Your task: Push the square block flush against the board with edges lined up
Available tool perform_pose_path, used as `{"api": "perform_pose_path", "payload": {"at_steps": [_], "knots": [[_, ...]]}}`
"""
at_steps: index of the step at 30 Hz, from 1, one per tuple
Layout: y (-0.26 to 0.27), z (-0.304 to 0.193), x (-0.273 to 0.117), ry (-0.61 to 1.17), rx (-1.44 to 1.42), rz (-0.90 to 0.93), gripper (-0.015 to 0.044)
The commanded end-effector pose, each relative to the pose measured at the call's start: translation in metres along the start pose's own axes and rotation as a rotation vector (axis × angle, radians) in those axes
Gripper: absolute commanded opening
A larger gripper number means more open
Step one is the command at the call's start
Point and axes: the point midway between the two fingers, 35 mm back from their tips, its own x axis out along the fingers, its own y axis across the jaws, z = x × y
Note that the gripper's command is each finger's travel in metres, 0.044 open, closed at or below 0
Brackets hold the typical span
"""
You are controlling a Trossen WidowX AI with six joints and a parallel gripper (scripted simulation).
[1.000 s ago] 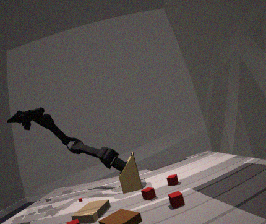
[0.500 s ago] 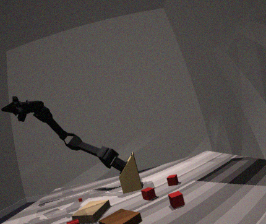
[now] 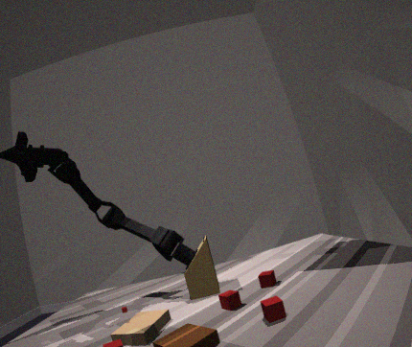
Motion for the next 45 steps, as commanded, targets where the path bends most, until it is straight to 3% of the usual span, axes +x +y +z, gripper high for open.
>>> {"api": "perform_pose_path", "payload": {"at_steps": [1, 22, 45], "knots": [[-0.008, -0.019, 0.005, 0.040, -0.069, -0.015, 0.0000], [-0.139, -0.156, 0.045, 0.284, -0.655, -0.260, 0.0000], [-0.318, -0.246, 0.034, 0.660, -1.244, -0.512, 0.0000]]}}
